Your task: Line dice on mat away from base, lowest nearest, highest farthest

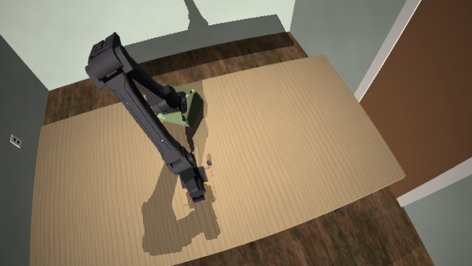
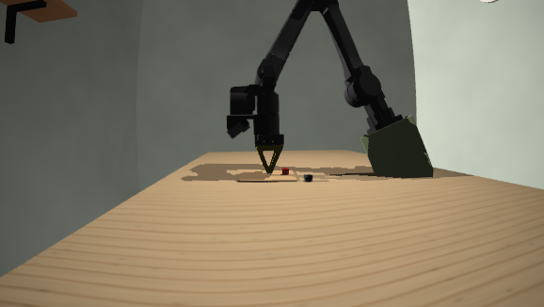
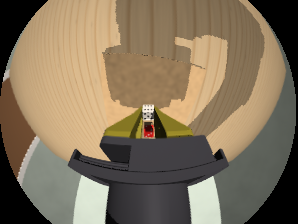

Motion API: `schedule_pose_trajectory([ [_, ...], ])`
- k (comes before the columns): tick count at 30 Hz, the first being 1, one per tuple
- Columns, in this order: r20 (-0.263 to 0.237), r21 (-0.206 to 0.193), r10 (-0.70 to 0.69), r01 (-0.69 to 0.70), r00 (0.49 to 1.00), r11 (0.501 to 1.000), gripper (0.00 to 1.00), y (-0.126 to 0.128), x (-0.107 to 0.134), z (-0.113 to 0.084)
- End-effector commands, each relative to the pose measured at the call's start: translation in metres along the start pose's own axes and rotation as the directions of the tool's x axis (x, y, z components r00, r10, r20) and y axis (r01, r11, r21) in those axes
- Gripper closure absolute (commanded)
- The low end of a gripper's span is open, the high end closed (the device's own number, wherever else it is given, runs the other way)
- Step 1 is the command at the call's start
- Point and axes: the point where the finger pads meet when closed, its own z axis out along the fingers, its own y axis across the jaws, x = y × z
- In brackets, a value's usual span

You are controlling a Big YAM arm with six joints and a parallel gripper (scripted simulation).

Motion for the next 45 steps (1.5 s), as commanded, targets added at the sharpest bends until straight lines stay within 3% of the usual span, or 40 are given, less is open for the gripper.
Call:
schedule_pose_trajectory([
  [1, 0.058, 0.0, 0.013, -0.013, 0.998, 1.0, 0.89, -0.007, -0.018, -0.009],
  [36, 0.058, 0.0, 0.014, -0.014, 0.998, 1.0, 0.89, -0.007, -0.018, -0.009],
  [45, 0.066, -0.001, 0.016, -0.016, 0.998, 1.0, 0.89, -0.007, -0.03, -0.01],
])
